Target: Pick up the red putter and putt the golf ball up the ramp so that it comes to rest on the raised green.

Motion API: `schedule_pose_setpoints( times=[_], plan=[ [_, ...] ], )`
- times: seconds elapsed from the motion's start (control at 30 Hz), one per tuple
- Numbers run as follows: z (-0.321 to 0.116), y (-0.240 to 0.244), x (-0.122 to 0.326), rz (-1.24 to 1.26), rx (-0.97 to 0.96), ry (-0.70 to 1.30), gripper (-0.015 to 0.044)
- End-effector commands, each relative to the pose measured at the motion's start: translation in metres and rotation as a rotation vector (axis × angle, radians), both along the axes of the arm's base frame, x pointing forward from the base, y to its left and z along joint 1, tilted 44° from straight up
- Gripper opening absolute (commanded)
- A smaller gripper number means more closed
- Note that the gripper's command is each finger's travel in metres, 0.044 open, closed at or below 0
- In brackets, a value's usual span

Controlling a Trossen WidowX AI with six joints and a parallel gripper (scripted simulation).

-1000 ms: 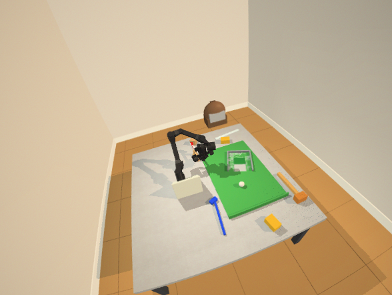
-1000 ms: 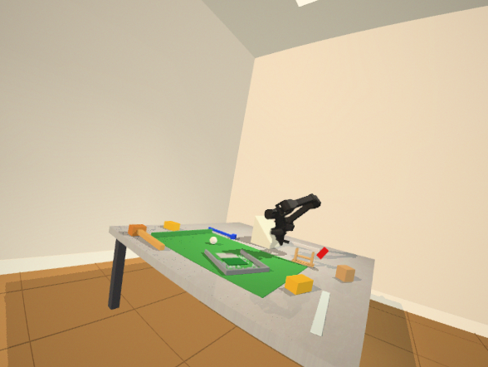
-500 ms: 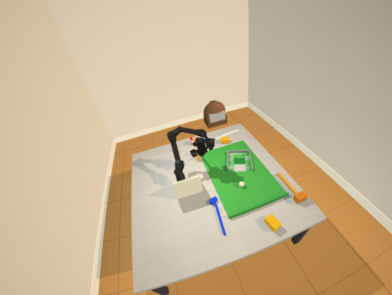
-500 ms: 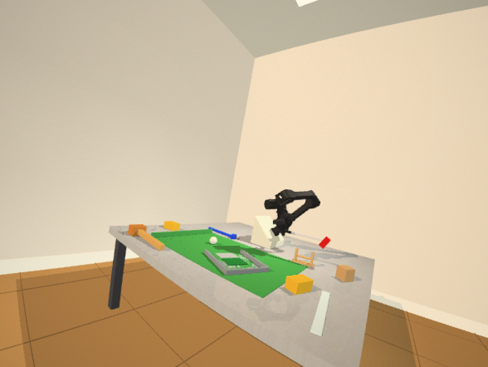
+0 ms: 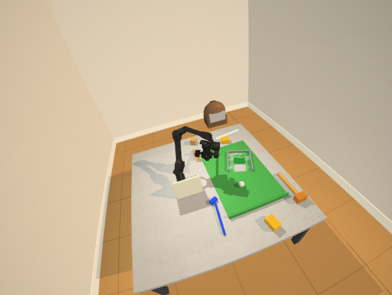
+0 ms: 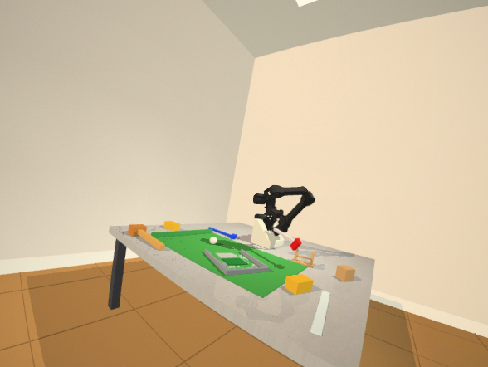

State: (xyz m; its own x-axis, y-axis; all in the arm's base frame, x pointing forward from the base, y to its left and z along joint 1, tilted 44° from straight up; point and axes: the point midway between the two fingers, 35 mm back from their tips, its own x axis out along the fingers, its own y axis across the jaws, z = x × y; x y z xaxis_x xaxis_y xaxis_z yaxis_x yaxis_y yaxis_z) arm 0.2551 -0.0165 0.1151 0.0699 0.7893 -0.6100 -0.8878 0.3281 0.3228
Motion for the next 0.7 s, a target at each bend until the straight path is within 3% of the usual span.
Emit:
schedule_pose_setpoints(
  times=[0.0,0.67],
  plan=[
    [-0.017,-0.024,0.003,-0.132,-0.012,0.15,0.0],
    [-0.1,-0.121,-0.023,-0.719,-0.024,0.805,0.0]
  ],
)
